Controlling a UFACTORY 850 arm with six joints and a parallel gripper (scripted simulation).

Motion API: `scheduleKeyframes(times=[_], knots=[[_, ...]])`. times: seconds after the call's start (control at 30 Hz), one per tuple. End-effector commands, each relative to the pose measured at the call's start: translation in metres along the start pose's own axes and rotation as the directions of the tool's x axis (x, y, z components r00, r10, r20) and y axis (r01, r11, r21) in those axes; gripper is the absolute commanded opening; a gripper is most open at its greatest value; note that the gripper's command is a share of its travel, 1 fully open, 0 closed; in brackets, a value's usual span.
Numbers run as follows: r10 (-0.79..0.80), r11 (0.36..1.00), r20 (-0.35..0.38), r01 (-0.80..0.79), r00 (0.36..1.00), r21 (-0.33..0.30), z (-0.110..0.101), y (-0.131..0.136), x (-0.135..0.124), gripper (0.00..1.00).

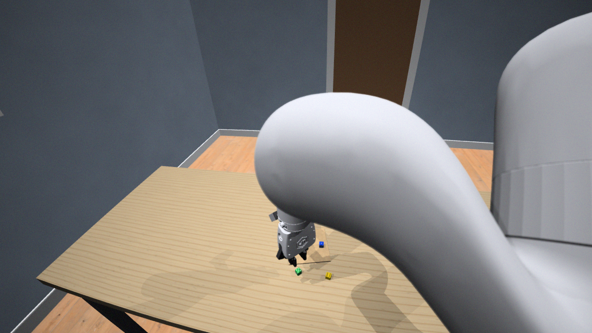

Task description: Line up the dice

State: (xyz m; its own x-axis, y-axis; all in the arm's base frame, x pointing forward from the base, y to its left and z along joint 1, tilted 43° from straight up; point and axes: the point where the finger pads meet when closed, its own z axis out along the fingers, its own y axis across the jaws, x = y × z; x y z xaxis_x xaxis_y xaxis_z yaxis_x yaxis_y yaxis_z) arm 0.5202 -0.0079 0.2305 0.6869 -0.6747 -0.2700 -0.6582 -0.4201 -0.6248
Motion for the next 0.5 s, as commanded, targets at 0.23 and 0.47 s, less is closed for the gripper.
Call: scheduleKeyframes(times=[0.23,0.47], knots=[[-0.001,1.000,-0.001,0.001,1.000,0.000,0.008,0.000,0.001,0.31],[-0.001,1.000,-0.001,0.001,1.000,0.000,0.015,0.000,0.001,0.31]])
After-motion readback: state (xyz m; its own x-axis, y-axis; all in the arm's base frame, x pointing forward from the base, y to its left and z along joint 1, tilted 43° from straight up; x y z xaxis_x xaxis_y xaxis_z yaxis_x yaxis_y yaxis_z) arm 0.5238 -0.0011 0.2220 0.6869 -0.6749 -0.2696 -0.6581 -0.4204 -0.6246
